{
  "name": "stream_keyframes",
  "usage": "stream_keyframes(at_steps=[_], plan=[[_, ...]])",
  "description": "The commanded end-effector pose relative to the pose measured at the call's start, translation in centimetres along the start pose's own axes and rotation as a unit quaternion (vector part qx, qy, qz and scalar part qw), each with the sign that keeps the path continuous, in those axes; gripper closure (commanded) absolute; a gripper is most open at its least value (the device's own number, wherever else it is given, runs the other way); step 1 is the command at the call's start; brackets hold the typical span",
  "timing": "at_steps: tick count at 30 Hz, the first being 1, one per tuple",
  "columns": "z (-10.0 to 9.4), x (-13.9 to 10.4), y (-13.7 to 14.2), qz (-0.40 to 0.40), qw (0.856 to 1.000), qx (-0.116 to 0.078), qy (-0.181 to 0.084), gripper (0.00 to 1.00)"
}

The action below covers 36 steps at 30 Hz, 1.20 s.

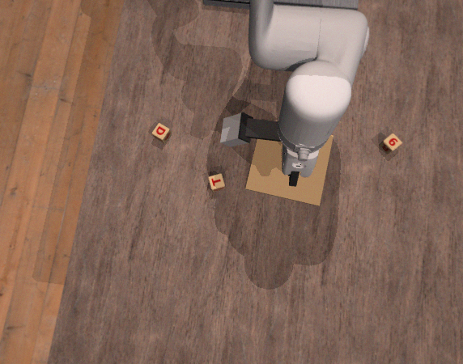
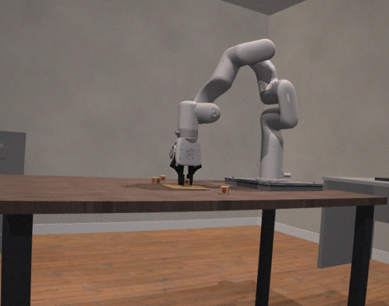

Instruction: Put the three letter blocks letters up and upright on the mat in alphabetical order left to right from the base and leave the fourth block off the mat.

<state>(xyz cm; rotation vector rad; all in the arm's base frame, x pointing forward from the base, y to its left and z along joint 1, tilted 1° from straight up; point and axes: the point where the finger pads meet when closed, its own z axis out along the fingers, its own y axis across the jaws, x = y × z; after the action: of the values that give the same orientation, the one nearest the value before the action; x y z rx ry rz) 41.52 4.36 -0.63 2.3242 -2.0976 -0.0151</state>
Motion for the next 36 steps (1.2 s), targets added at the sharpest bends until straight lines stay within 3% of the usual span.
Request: stream_keyframes(at_steps=[1, 36], plan=[[-0.1, 0.0, -0.13, 0.0, 1.0, 0.002, 0.0, 0.79], [0.26, -0.05, -0.13, 0.0, 1.0, 0.002, 0.0, 0.79]])
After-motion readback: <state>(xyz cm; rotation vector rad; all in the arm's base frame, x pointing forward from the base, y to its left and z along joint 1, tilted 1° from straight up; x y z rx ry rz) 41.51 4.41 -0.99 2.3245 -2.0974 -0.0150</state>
